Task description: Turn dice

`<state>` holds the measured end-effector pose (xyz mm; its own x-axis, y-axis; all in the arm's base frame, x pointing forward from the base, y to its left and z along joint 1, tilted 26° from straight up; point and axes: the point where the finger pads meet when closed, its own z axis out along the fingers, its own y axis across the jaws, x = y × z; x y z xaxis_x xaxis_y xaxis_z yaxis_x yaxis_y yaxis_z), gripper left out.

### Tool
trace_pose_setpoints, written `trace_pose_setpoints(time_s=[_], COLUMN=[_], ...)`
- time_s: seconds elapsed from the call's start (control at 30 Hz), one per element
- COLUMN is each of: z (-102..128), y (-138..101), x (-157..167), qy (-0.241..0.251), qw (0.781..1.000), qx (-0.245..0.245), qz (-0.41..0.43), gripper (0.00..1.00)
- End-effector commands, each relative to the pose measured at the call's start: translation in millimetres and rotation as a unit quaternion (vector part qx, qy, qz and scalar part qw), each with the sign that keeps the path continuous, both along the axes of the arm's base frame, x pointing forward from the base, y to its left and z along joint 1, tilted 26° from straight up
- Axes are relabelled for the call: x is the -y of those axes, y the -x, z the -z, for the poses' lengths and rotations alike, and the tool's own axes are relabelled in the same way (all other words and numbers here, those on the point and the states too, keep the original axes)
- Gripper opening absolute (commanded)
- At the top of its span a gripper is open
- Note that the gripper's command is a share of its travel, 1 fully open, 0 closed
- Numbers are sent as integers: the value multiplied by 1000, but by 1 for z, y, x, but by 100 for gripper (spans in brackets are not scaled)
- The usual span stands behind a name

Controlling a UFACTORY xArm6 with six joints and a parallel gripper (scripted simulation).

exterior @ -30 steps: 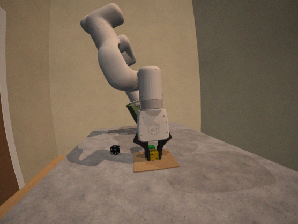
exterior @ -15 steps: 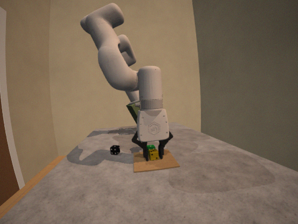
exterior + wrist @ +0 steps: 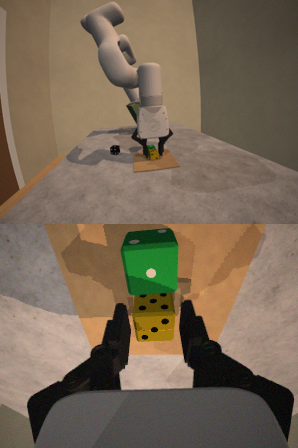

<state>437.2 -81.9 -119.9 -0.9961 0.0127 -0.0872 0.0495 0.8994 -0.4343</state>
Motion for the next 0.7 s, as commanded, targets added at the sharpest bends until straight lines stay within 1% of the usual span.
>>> trace_pose_setpoints(time_s=[0.0,0.3,0.37,0.53,0.67], z=[-14,-56,-56,-70,-73], y=[-1,3,3,4,4], x=[-7,-27,-27,-34,-35], qy=[0,0,0,0,0], qw=[1000,1000,1000,1000,1000], qx=[2,2,2,2,2], qz=[-1,-1,-1,-1,-1], gripper=[47,47,47,47,47])
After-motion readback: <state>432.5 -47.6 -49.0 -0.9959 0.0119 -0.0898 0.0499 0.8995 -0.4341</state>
